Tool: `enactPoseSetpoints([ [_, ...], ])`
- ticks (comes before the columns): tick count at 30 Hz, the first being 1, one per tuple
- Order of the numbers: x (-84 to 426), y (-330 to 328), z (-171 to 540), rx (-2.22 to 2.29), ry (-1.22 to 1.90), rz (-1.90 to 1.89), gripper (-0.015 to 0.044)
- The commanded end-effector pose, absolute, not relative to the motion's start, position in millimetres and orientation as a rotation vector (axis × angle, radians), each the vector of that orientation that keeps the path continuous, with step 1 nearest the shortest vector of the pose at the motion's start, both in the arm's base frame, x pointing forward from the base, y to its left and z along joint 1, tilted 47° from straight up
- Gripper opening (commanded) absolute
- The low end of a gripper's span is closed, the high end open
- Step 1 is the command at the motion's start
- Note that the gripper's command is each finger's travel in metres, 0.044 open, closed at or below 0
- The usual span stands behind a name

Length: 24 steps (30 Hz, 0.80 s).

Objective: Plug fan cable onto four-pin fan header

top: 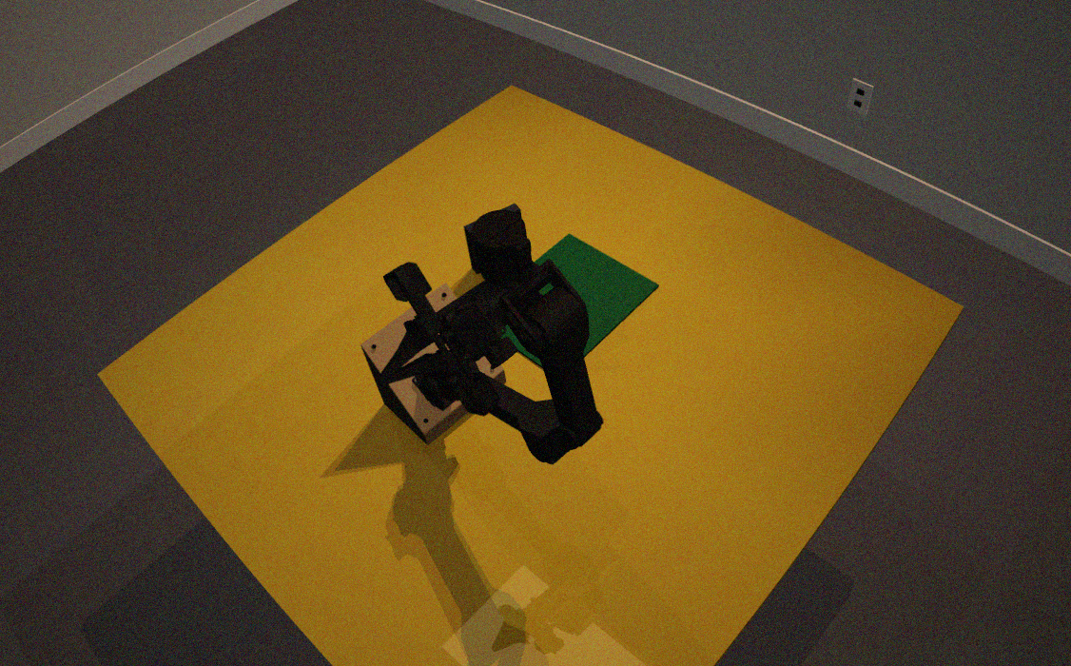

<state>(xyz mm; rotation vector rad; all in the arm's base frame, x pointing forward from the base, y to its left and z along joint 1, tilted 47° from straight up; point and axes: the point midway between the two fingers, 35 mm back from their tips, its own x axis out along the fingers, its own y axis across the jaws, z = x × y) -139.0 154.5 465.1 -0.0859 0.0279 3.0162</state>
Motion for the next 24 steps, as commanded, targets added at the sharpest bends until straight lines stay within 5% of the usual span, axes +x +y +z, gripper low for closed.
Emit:
enactPoseSetpoints([
  [1, -139.0, 154.5, 465.1, -0.086, 0.028, 3.016, 0.0026],
  [17, -16.9, 277.8, 322.8, -0.374, 1.160, 1.972, 0.0440],
  [24, 71.8, 278.2, 245.5, -0.359, 1.496, 1.281, 0.0440],
])
